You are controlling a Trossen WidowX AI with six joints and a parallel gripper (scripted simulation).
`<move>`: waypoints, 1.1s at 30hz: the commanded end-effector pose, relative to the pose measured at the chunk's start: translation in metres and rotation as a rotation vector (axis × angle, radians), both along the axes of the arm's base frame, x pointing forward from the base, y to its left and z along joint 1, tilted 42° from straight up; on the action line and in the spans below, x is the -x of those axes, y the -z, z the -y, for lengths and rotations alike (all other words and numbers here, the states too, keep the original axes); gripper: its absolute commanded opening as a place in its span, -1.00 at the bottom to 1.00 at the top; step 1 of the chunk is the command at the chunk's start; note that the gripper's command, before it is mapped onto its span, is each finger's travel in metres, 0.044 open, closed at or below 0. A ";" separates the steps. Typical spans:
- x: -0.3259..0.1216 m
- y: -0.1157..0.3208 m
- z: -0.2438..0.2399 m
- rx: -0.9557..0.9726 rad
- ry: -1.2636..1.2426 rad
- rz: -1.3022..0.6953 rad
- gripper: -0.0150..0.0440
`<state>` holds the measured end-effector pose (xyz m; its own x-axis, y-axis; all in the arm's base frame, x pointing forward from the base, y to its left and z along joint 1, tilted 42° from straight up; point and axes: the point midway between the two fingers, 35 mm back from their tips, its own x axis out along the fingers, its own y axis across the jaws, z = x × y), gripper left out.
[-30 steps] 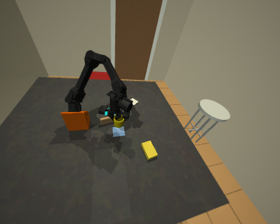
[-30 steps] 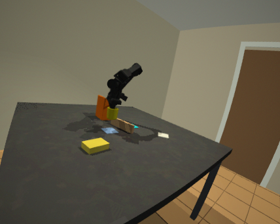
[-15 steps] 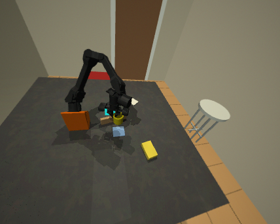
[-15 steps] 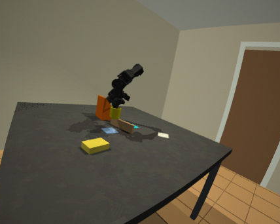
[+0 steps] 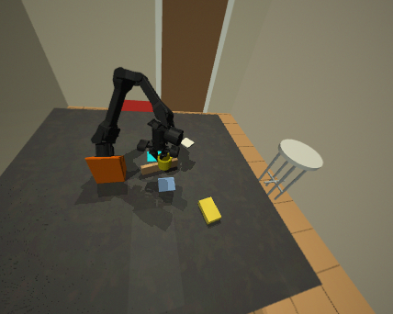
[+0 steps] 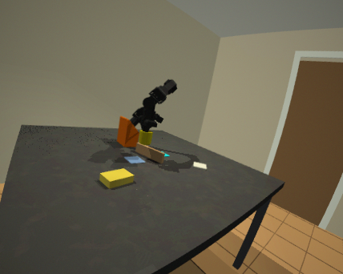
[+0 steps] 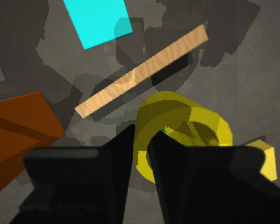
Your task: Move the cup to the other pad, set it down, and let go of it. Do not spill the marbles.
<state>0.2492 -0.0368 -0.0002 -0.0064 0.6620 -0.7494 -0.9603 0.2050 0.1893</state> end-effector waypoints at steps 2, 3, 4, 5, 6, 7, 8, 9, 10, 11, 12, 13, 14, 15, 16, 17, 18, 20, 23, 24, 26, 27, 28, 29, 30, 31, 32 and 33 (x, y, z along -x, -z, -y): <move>0.004 -0.007 -0.009 -0.008 0.006 -0.009 -0.49; 0.005 -0.008 -0.010 -0.008 0.006 -0.009 -0.49; 0.005 -0.009 -0.011 -0.008 0.006 -0.009 -0.49; 0.005 -0.011 -0.013 -0.008 0.006 -0.009 -0.49; 0.006 -0.012 -0.014 -0.008 0.006 -0.009 -0.49; 0.006 -0.014 -0.015 -0.008 0.006 -0.009 -0.49; 0.007 -0.015 -0.017 -0.008 0.006 -0.009 -0.49; 0.007 -0.016 -0.018 -0.008 0.006 -0.009 -0.49; 0.007 -0.018 -0.019 -0.008 0.006 -0.009 -0.49; 0.008 -0.019 -0.021 -0.008 0.006 -0.009 -0.49; 0.008 -0.020 -0.022 -0.008 0.006 -0.009 -0.49; 0.009 -0.022 -0.023 -0.008 0.006 -0.009 -0.49; 0.009 -0.023 -0.025 -0.008 0.006 -0.009 -0.49; 0.009 -0.024 -0.026 -0.008 0.006 -0.009 -0.49; 0.010 -0.026 -0.027 -0.008 0.006 -0.009 -0.49; 0.010 -0.027 -0.029 -0.009 0.006 -0.009 -0.49; 0.011 -0.028 -0.030 -0.009 0.006 -0.009 -0.49; 0.011 -0.031 -0.033 -0.009 0.006 -0.010 -0.49; 0.013 -0.035 -0.037 -0.009 0.006 -0.010 -0.49; 0.013 -0.036 -0.038 -0.009 0.006 -0.010 -0.49; 0.014 -0.039 -0.041 -0.009 0.006 -0.010 -0.49; 0.014 -0.040 -0.042 -0.009 0.006 -0.010 -0.49; 0.015 -0.042 -0.044 -0.009 0.006 -0.010 -0.49; 0.015 -0.043 -0.045 -0.009 0.006 -0.010 -0.49; 0.016 -0.044 -0.046 -0.009 0.006 -0.010 -0.49; 0.016 -0.046 -0.048 -0.010 0.006 -0.010 -0.49; 0.017 -0.047 -0.049 -0.010 0.006 -0.010 -0.49; 0.017 -0.048 -0.051 -0.010 0.006 -0.010 -0.49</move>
